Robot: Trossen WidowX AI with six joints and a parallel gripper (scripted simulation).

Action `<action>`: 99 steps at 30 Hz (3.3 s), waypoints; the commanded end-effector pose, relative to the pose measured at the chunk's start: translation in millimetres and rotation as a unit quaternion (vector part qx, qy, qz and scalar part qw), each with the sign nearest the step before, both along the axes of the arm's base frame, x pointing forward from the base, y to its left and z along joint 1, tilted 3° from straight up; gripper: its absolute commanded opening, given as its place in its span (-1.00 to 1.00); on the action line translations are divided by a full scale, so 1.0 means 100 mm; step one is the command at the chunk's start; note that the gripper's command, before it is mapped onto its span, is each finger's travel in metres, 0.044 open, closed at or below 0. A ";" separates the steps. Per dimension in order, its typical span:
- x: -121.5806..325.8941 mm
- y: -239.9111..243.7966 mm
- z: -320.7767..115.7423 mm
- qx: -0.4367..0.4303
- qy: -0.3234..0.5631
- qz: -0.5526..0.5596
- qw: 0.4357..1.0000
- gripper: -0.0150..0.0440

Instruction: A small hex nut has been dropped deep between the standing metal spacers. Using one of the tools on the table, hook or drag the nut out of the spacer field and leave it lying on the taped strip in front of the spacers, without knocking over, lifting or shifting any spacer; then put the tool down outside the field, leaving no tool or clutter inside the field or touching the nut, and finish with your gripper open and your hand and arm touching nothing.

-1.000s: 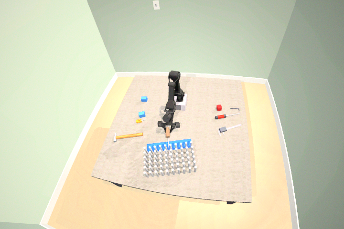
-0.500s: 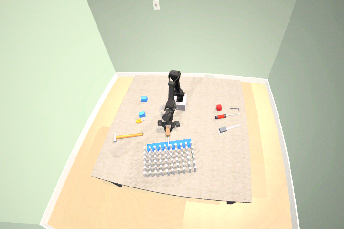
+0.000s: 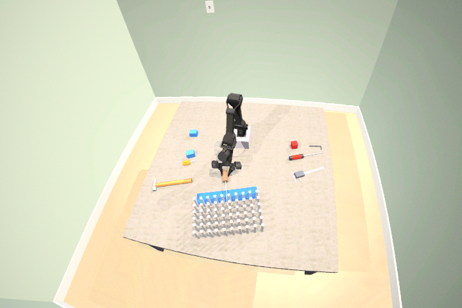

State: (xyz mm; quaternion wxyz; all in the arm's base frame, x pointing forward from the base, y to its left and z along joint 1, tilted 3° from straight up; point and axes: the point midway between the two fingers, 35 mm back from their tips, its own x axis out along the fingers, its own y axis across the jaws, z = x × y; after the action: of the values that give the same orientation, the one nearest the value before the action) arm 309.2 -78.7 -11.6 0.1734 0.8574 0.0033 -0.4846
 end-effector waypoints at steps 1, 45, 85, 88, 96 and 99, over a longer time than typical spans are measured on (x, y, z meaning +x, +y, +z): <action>-0.04 0.00 -0.01 0.000 0.001 0.002 1.000 -0.49; -0.34 -0.06 -0.04 0.000 0.002 0.002 1.000 -0.49; -0.44 -0.09 0.06 0.000 0.003 0.003 1.000 -0.49; -0.43 -0.09 0.08 0.000 0.003 0.003 1.000 -0.49; -0.43 -0.09 0.12 0.000 0.002 0.003 1.000 -0.49; -0.42 -0.10 0.14 0.000 0.002 0.003 1.000 -0.49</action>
State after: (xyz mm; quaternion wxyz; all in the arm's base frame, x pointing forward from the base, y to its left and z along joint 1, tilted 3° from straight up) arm 262.4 -87.4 -2.9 0.1720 0.8532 0.0062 -0.4923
